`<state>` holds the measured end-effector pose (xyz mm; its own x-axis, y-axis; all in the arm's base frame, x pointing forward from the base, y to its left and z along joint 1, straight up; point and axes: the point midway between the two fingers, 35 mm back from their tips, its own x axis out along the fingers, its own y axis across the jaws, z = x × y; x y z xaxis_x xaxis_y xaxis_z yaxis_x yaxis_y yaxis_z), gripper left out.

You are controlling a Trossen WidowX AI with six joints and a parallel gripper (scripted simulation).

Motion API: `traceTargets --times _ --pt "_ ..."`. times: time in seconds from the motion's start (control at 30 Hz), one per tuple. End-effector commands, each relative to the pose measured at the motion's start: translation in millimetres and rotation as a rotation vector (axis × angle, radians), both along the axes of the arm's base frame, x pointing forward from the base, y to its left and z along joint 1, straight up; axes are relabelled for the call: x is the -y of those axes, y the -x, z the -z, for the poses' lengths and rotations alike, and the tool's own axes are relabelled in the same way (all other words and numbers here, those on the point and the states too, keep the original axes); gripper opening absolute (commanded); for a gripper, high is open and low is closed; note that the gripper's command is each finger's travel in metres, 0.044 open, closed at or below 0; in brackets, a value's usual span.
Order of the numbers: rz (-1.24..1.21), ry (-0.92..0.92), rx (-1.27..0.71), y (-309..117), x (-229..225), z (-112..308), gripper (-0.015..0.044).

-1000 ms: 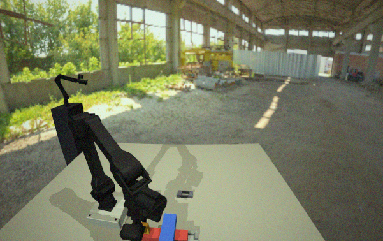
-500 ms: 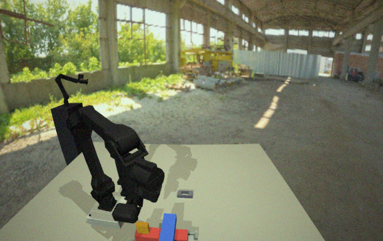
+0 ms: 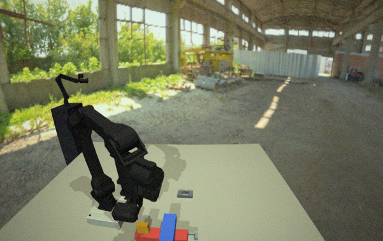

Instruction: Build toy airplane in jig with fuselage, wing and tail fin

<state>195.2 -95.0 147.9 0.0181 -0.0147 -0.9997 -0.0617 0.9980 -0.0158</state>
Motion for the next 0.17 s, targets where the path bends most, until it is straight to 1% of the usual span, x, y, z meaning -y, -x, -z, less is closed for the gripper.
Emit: traceTargets --times 0.0,0.13 --pt "-0.005 0.001 0.003 0.1 0.0 -1.1 0.026" --pt "-0.005 0.001 0.003 0.1 0.0 -1.1 0.026"
